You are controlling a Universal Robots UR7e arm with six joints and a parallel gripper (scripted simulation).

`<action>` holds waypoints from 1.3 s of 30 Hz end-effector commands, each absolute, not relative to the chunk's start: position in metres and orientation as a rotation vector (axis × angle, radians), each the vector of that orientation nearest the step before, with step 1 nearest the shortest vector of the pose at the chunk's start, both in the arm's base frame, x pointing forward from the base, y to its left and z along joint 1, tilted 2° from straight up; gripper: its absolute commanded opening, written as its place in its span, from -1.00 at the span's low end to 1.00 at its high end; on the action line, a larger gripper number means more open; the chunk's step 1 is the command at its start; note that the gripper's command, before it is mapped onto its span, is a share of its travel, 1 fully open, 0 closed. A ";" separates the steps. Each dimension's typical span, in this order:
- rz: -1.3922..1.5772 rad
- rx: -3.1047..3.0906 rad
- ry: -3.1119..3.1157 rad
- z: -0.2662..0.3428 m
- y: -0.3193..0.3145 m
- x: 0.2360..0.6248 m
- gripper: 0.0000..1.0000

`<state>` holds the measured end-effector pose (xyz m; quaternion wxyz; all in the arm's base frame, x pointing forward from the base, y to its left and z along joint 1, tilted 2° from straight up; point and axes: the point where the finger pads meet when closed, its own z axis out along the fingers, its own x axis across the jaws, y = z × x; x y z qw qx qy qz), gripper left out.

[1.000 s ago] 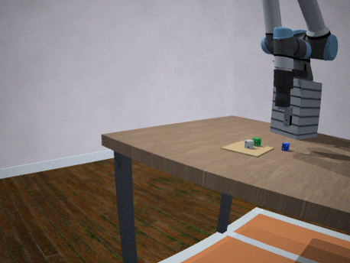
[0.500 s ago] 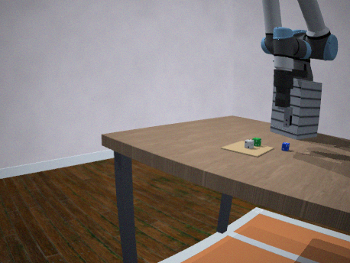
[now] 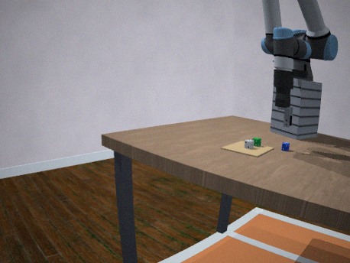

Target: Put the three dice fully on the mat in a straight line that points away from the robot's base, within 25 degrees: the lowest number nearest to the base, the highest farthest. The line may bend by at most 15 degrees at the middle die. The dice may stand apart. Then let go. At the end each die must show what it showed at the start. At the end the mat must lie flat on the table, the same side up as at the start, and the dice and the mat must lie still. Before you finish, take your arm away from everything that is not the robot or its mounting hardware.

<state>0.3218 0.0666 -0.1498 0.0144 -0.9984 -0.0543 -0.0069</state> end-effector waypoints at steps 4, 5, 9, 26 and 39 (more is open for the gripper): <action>-0.022 -3.108 -0.170 -0.153 0.067 0.322 0.57; -0.023 -3.108 -0.170 -0.154 0.067 0.322 0.57; -0.025 -3.108 -0.171 -0.158 0.067 0.323 0.57; -0.025 -3.108 -0.171 -0.180 0.068 0.323 0.57; -0.025 -3.108 -0.170 -0.196 0.069 0.324 0.57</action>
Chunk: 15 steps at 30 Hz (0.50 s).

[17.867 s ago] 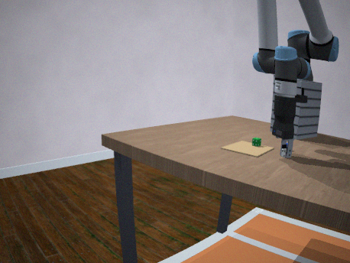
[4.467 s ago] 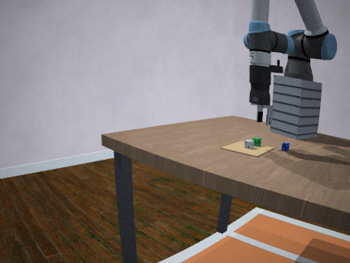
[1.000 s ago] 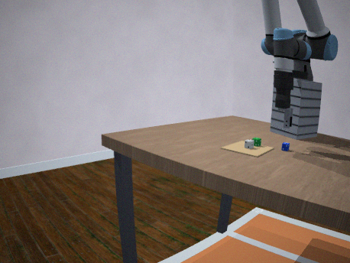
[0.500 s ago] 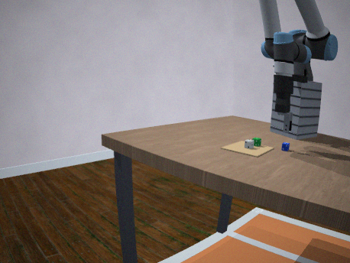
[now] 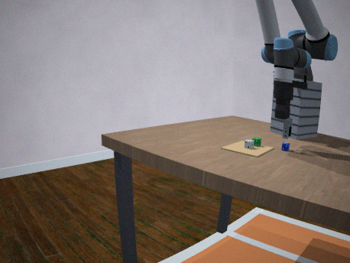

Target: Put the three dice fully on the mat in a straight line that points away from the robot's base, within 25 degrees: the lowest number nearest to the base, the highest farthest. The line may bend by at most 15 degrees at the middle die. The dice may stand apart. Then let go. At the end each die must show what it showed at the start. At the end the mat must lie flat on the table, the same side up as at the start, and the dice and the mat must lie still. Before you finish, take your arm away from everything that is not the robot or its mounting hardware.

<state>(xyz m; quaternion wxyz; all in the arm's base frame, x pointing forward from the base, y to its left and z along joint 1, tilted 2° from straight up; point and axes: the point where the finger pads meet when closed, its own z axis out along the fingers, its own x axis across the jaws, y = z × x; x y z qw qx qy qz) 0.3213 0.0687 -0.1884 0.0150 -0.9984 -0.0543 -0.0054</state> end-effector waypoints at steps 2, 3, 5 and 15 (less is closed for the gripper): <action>-0.025 -3.108 -0.170 -0.197 0.069 0.324 0.57; -0.025 -3.108 -0.170 -0.198 0.069 0.324 0.57; -0.025 -3.108 -0.170 -0.200 0.069 0.324 0.57; -0.023 -3.108 -0.170 -0.202 0.069 0.323 0.57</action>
